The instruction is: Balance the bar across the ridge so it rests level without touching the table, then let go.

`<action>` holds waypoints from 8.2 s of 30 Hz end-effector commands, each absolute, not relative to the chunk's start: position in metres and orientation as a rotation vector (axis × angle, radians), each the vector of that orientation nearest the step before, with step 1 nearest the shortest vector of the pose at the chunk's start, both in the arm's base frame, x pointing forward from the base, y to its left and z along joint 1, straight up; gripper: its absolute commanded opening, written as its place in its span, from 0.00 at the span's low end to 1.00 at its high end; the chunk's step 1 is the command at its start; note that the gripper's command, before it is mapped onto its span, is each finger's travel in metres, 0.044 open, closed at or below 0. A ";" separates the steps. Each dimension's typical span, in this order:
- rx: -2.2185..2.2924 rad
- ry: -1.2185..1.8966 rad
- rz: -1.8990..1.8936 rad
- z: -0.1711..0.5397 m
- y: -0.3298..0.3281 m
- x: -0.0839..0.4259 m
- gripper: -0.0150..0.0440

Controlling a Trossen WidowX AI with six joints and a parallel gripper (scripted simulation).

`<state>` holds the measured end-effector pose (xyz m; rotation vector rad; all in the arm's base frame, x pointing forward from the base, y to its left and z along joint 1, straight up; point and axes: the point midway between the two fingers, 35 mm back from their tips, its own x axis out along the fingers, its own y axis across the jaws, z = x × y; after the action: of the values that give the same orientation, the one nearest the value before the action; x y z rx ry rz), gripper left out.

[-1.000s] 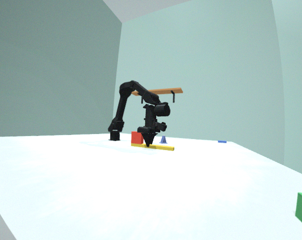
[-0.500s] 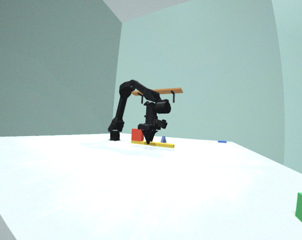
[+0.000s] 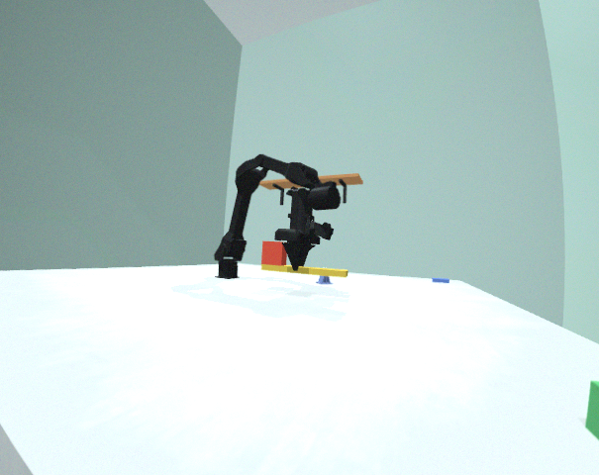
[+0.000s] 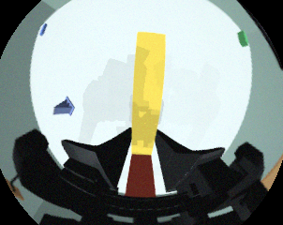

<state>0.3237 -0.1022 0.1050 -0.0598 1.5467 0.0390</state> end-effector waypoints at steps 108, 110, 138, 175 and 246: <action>-0.628 1.436 0.629 0.135 0.151 0.341 0.25; -0.628 1.436 0.629 0.132 0.151 0.341 0.25; -0.628 1.436 0.629 0.118 0.151 0.341 0.25; -0.628 1.436 0.629 0.115 0.151 0.341 0.25; -0.628 1.436 0.629 0.109 0.150 0.341 0.25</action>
<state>0.3408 0.1499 0.1103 -0.6321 1.4361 0.6285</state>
